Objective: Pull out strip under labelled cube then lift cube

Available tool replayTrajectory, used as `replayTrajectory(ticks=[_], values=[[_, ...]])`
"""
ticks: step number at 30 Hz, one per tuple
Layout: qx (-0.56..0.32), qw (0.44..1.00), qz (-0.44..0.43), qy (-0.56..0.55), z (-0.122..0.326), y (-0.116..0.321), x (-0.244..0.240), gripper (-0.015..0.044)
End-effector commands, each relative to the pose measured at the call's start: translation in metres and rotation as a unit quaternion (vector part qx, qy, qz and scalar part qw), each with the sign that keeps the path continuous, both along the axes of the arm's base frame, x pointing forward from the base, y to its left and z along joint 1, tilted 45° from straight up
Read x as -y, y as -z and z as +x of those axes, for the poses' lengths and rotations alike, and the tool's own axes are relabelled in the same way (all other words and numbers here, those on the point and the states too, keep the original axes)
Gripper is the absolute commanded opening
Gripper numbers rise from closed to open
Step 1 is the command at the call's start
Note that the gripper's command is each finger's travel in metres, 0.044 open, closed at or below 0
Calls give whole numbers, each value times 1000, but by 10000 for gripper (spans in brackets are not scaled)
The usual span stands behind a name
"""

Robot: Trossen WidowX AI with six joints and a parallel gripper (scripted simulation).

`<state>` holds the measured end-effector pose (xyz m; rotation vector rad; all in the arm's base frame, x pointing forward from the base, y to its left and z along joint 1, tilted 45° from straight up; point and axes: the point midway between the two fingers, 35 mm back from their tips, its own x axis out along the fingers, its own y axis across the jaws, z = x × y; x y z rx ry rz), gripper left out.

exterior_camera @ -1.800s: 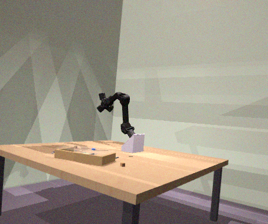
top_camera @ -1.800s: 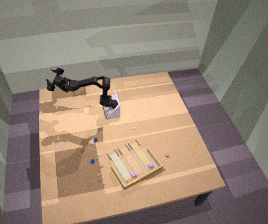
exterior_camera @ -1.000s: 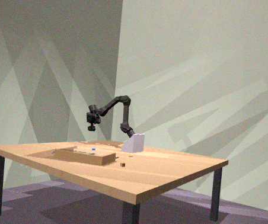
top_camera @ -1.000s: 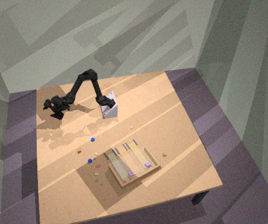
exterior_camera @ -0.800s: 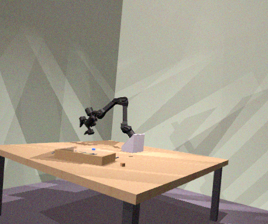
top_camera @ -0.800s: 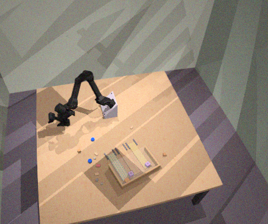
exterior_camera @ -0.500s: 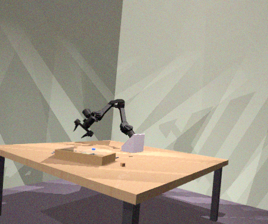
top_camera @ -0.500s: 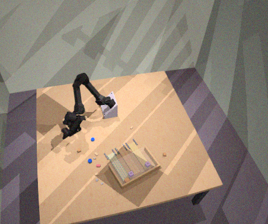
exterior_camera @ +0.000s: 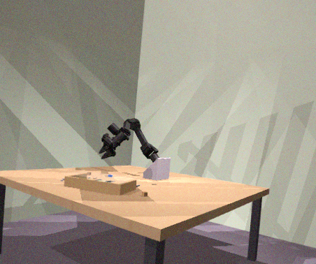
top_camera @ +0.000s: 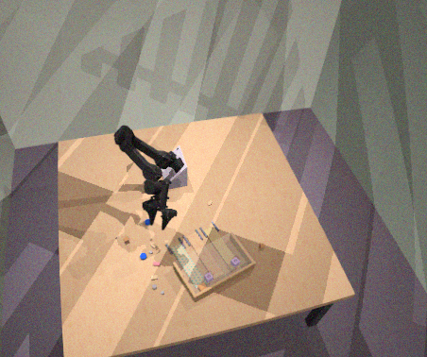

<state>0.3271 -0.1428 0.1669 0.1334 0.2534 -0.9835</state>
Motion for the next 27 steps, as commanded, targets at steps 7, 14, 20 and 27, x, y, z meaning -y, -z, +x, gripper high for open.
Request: replayTrajectory(ticks=[7,14,20,27], values=[[-298,890,-201,-282,5,84,-148,400],[-326,861,-234,-314,1,93,-166,400],[-326,861,-234,-314,1,93,-166,400],[-326,861,-234,-314,1,93,-166,400]])
